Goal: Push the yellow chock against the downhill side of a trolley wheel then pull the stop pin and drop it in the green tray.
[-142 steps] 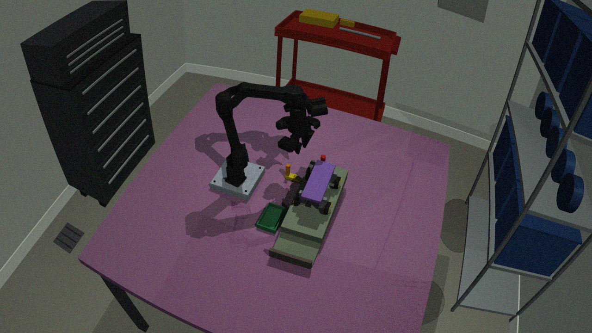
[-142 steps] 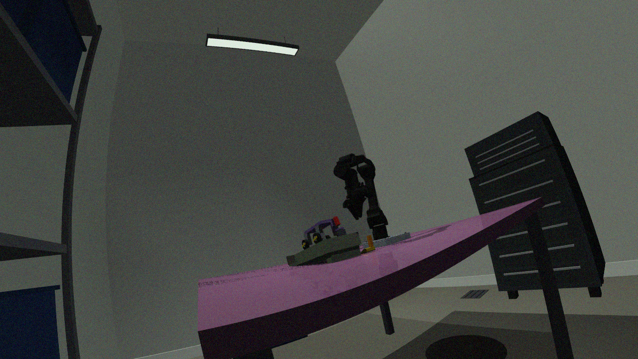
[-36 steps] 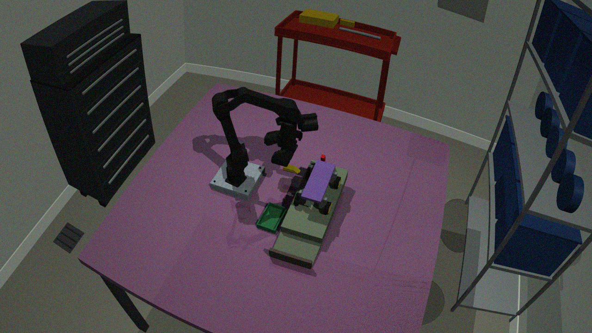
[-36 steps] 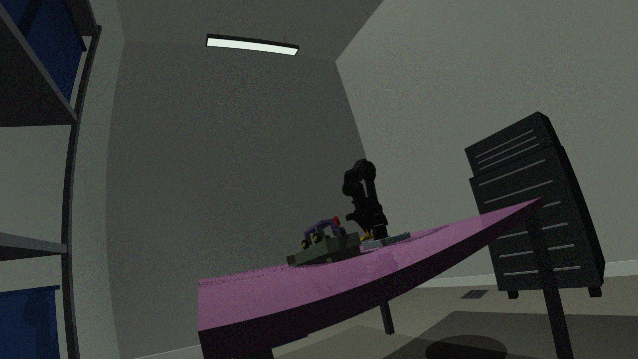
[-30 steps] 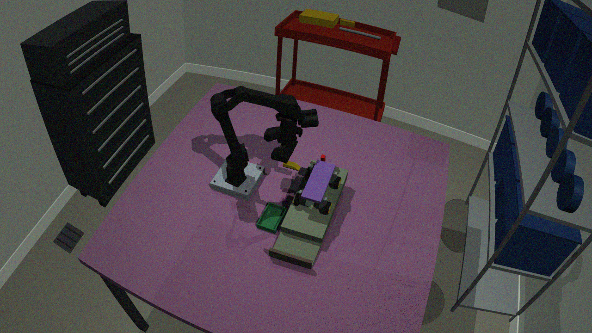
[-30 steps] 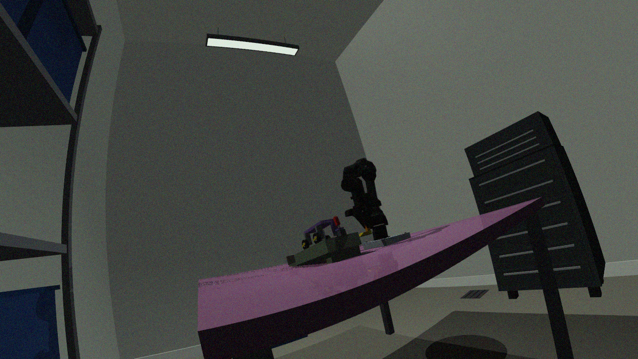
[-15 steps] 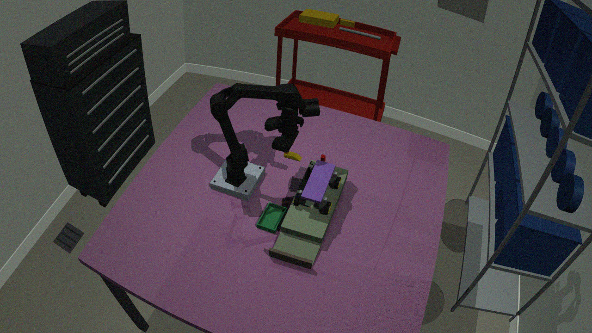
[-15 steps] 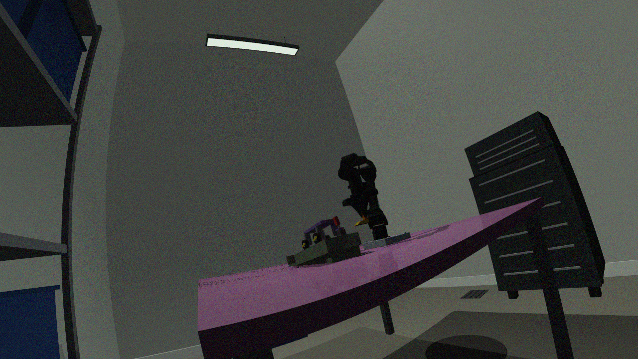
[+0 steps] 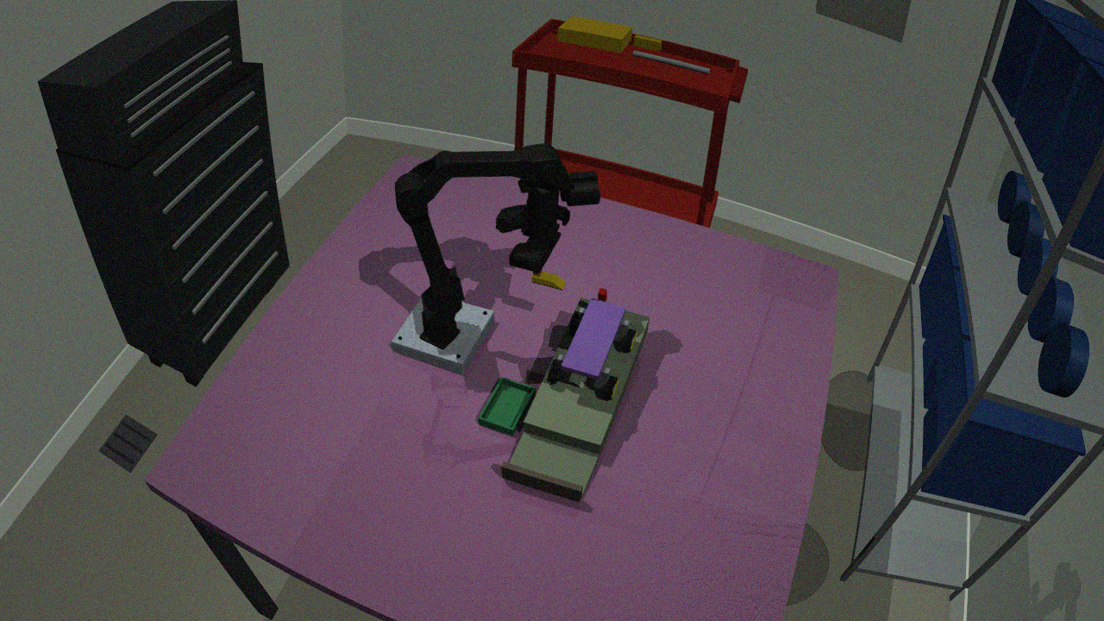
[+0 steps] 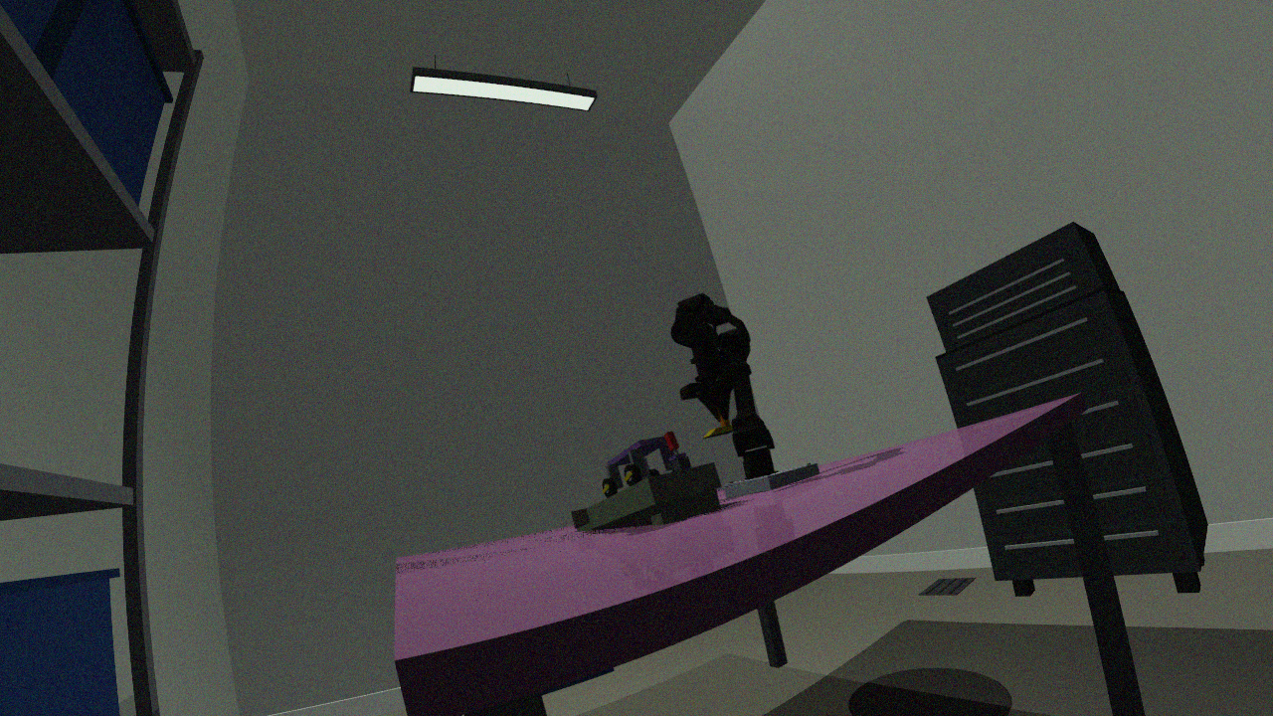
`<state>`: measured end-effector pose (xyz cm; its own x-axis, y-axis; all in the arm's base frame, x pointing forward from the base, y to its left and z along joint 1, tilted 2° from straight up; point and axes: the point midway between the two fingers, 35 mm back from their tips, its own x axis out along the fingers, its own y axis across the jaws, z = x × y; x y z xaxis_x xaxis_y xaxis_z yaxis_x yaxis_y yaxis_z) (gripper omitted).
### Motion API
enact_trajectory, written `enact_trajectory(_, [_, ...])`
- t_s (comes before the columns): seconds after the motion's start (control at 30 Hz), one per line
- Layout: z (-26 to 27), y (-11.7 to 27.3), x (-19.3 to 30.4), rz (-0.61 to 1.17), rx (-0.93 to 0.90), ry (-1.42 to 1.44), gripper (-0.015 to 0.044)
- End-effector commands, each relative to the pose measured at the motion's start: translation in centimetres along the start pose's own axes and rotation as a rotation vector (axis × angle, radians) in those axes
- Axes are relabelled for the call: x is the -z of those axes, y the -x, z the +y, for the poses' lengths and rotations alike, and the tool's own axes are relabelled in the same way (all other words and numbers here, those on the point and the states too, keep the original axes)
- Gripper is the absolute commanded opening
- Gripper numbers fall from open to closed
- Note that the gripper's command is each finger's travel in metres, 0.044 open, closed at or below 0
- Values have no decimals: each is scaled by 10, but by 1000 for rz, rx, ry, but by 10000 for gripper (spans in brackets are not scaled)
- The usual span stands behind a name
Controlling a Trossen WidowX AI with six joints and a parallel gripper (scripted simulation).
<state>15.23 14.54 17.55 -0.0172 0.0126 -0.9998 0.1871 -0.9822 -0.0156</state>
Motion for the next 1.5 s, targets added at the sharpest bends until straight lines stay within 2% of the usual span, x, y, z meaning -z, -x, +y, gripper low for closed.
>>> enact_trajectory(0.0, [-1,2,1,3,6,-65,0])
enact_trajectory(1.47, [-1,3,1,-2,5,-1576,0])
